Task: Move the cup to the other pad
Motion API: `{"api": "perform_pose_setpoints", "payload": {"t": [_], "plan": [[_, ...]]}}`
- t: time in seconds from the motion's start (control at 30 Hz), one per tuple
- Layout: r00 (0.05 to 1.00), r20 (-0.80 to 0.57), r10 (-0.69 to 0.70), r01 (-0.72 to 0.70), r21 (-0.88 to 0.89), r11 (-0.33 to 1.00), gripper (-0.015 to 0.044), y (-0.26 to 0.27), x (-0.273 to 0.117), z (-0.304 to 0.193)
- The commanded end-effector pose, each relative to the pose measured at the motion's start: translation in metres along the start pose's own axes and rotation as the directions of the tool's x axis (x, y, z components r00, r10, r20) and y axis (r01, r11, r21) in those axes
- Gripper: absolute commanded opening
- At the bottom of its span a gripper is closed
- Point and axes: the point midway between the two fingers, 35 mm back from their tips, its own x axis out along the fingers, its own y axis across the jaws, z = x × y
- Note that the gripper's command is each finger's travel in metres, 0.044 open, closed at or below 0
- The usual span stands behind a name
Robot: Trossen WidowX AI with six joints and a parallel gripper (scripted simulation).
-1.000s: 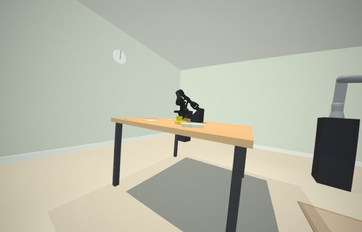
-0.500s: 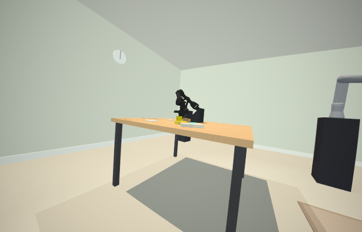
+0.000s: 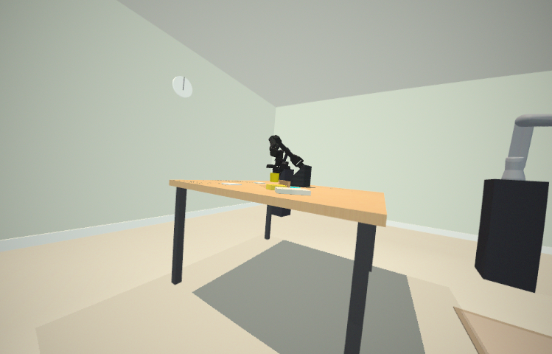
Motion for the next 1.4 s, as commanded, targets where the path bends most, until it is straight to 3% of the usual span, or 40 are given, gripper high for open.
{"api": "perform_pose_setpoints", "payload": {"t": [0.0,0.23,1.37], "plan": [[1.0,0.008,-0.013,0.013,0.009,1.0,0.0,-0.003,-0.023,0.001],[1.0,0.006,-0.013,0.013,0.007,1.0,0.0,0.004,-0.044,0.0],[1.0,0.003,-0.01,0.01,0.003,1.0,0.0,0.024,-0.041,0.003]]}}
